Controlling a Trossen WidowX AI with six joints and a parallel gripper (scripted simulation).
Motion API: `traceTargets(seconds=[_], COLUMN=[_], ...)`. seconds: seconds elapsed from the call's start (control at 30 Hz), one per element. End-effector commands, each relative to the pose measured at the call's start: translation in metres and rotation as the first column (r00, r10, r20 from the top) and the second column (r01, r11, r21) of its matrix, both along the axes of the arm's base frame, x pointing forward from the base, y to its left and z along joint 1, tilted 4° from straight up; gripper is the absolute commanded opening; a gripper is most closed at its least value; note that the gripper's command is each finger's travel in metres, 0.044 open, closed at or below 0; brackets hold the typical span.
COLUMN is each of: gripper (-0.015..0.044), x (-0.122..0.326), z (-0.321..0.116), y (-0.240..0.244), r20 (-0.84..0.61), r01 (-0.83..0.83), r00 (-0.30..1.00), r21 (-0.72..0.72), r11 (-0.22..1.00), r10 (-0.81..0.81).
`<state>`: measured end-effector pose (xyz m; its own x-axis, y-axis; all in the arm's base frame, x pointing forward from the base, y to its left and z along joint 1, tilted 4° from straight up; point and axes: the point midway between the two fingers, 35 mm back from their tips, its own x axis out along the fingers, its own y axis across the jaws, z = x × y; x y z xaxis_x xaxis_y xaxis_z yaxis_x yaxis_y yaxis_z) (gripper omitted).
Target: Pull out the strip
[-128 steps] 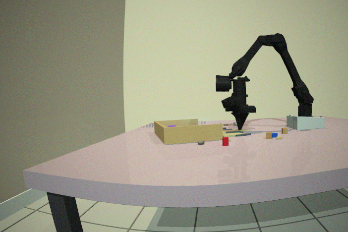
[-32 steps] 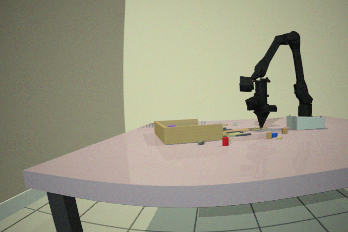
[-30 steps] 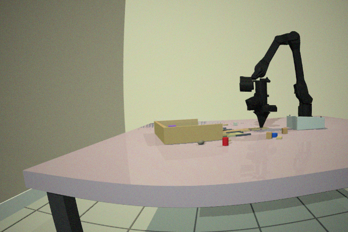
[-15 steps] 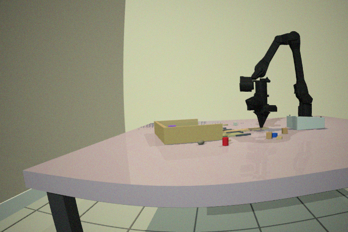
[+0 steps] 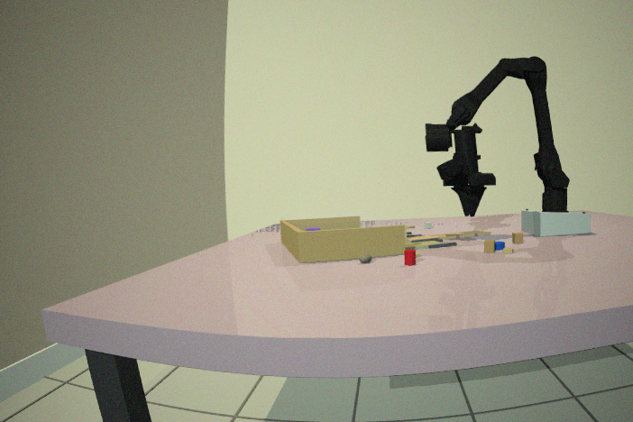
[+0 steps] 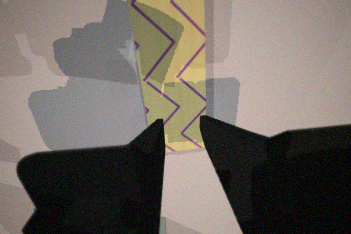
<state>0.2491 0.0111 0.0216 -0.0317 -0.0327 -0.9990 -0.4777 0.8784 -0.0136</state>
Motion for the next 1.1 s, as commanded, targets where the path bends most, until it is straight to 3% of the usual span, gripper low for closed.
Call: traceTargets(seconds=[0.0,0.3,1.07], gripper=[0.021,0.044,0.044], x=[0.013,0.043,0.122], z=[0.001,0.004,0.014], y=[0.007,0.025,0.069], r20=[0.001,0.004,0.012], r01=[0.019,0.019,0.019], r00=[1.0,1.0,1.0], r21=[-0.002,-0.001,0.004], r11=[1.0,1.0,1.0], r10=[-0.019,-0.019,-0.019])
